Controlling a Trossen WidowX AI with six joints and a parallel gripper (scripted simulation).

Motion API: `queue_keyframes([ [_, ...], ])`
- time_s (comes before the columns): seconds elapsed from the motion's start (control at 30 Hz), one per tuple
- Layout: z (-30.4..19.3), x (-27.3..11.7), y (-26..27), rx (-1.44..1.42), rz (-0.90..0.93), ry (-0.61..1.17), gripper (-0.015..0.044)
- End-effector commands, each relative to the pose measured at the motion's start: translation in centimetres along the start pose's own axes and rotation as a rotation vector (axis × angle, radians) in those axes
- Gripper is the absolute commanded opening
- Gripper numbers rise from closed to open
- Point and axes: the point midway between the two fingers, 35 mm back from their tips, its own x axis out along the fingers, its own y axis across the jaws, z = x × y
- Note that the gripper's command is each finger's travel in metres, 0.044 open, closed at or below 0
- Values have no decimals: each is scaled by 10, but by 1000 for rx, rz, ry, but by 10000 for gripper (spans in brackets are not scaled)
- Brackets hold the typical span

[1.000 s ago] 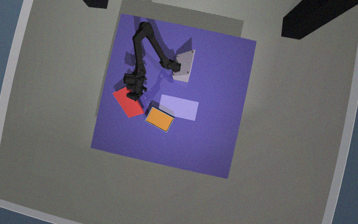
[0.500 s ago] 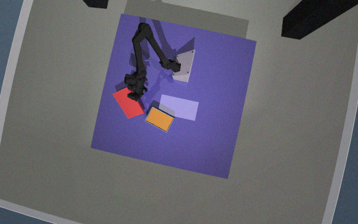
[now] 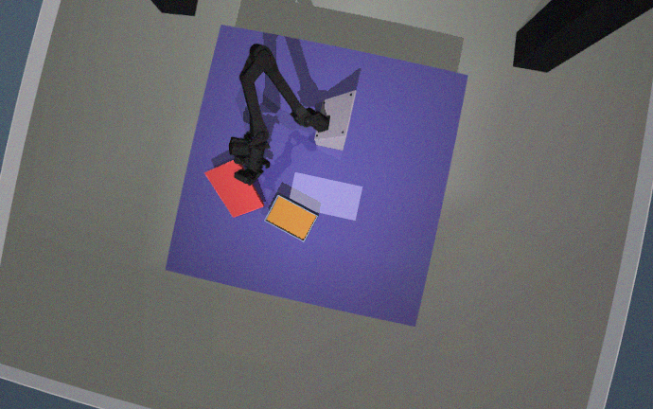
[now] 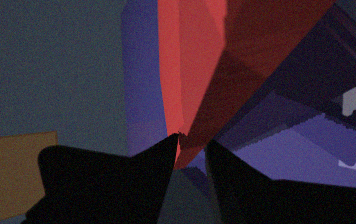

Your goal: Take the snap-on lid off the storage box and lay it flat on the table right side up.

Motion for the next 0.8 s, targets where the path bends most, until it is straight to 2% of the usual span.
queue_keyframes([
  [0.0, -3, 5, -13, -6, -35, 4, 0],
  [0.7, -3, 15, -27, -7, -35, 4, 0],
  [0.77, 2, 11, -15, -3, -22, -1, 53],
])
